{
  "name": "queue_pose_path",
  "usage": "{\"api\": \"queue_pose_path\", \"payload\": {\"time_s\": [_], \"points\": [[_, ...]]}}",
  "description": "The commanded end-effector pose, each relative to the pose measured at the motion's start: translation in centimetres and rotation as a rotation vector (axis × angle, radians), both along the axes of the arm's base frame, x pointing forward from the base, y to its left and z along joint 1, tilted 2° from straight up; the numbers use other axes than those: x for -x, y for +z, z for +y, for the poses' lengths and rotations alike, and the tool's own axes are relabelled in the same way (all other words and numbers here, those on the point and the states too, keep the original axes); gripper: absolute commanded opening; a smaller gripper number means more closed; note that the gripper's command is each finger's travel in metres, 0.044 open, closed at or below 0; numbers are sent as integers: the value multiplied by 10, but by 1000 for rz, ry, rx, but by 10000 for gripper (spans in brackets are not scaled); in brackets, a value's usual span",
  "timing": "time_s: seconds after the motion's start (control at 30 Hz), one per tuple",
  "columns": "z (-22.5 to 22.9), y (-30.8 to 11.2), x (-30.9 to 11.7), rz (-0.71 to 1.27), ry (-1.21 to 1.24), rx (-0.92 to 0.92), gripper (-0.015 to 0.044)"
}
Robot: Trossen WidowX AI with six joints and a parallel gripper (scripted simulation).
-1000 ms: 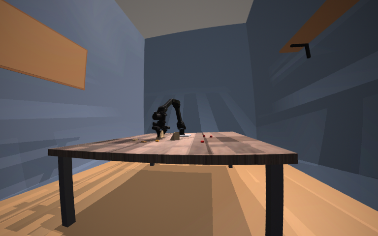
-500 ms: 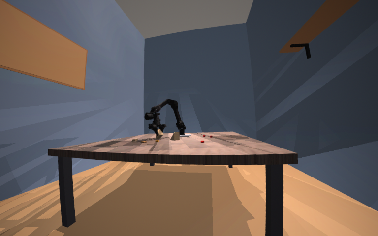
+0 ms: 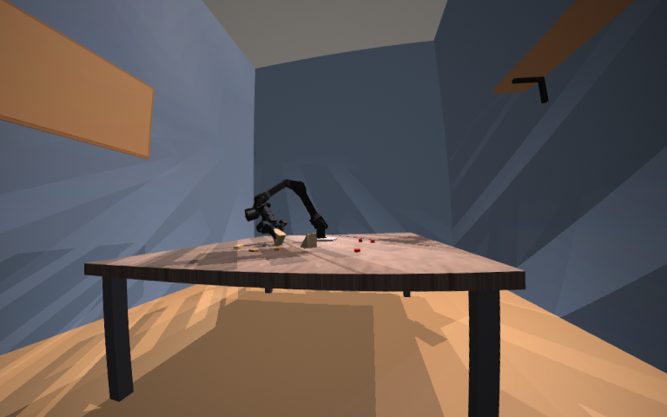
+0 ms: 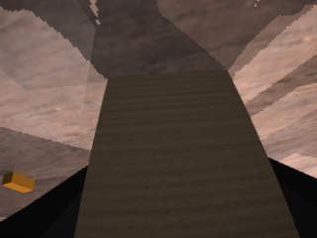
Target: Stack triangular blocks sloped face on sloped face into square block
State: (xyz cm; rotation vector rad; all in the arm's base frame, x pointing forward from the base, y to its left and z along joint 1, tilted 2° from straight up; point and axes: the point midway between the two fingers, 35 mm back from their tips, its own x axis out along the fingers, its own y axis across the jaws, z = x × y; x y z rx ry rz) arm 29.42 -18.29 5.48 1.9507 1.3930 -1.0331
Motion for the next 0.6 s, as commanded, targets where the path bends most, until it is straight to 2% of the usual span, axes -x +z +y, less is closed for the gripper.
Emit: {"api": "queue_pose_path", "payload": {"time_s": [0.0, 0.23, 0.27, 0.57], "points": [[-7, 0, 1, -45, -4, -104, 0], [-18, -3, 5, -98, -5, -259, 0], [-12, -3, 5, -62, 1, -181, 26], [-12, -3, 5, -62, 1, -181, 263]]}}
